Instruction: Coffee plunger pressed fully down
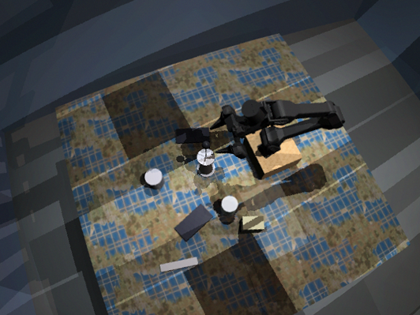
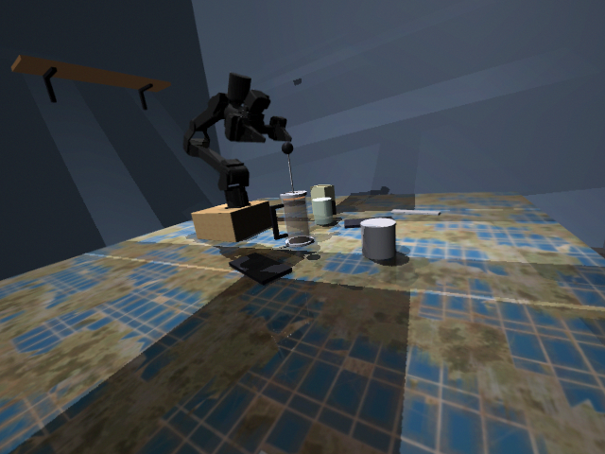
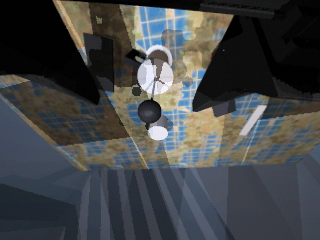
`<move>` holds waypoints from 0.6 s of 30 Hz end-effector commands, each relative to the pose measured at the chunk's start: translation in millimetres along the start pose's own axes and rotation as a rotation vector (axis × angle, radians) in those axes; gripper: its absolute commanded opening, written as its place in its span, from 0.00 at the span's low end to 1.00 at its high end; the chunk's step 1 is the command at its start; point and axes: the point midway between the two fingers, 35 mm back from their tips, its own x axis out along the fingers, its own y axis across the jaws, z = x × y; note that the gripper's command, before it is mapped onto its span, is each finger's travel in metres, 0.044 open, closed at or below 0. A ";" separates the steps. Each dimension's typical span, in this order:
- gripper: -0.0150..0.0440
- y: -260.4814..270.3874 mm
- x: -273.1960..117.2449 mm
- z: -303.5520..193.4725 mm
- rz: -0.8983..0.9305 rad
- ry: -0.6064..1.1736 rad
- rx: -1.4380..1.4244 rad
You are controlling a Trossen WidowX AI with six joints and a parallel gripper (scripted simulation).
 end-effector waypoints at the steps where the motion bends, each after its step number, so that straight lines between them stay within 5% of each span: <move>1: 1.00 0.9 5.4 -1.4 0.006 0.001 0.005; 18: 1.00 1.3 32.8 -1.4 0.007 -0.001 0.005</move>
